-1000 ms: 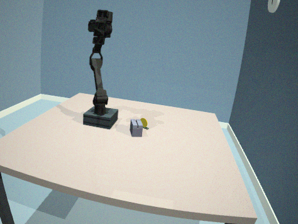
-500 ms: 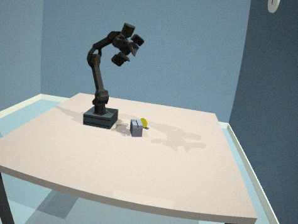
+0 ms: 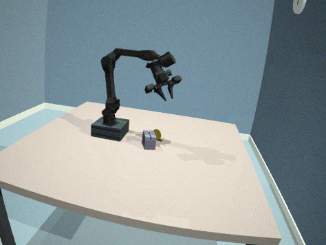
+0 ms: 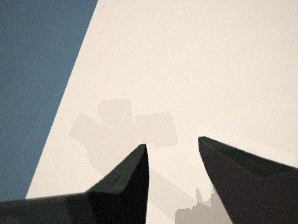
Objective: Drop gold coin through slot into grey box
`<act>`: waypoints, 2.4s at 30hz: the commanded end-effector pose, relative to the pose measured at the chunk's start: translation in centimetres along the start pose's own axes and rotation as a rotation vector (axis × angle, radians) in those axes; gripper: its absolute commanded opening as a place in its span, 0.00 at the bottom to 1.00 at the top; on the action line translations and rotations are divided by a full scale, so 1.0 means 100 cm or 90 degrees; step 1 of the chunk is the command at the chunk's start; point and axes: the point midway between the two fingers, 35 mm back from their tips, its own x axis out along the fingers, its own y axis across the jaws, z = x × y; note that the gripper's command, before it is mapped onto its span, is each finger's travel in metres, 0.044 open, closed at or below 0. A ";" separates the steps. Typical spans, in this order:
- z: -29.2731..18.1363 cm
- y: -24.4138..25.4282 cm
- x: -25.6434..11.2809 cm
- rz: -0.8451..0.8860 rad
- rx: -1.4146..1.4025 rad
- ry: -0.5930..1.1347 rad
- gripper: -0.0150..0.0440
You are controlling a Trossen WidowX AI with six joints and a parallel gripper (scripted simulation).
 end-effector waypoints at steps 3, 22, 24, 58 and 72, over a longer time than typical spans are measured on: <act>-0.100 0.011 0.037 -0.038 -0.187 0.184 0.53; -0.231 -0.015 0.048 -0.104 -0.428 0.411 0.53; -0.233 -0.015 0.050 -0.104 -0.428 0.411 0.53; -0.269 -0.041 0.108 -0.104 -0.428 0.412 0.53; -0.280 -0.049 0.126 -0.104 -0.429 0.412 0.53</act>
